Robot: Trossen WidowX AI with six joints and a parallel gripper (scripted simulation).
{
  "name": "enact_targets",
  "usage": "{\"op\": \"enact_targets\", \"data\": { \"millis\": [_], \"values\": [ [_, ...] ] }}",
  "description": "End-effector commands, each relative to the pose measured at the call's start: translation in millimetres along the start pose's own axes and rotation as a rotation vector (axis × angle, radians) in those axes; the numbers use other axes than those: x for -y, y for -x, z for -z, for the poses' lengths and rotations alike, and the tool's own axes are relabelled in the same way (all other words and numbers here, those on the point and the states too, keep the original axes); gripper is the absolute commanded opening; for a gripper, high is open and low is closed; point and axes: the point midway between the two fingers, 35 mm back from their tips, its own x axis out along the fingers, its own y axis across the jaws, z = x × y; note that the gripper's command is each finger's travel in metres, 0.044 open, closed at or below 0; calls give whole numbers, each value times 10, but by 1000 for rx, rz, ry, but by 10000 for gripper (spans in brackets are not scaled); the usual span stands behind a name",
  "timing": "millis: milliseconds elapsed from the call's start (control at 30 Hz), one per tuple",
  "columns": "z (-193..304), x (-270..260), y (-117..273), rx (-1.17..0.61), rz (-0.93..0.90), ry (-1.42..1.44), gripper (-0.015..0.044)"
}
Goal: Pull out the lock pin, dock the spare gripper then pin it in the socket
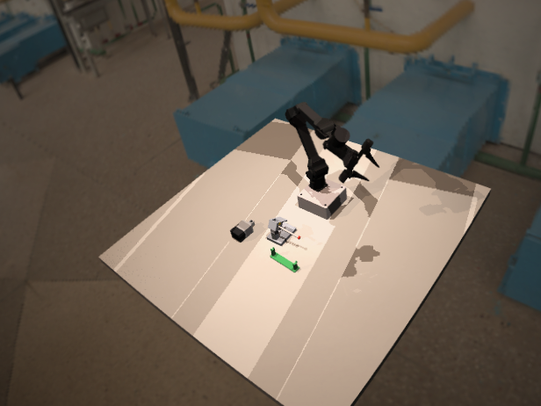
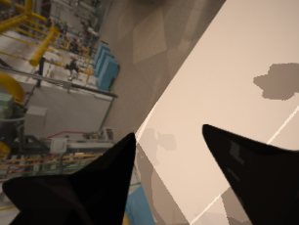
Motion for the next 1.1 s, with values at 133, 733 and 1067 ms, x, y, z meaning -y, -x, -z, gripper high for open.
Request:
{"op": "enact_targets", "data": {
  "millis": [133,733,1067],
  "values": [
    [-539,1041,134,-82,417,353,300],
    [-688,2546,1062,-680,659,745,300],
    [-576,2874,1399,-875,586,820,300]
  ]
}}
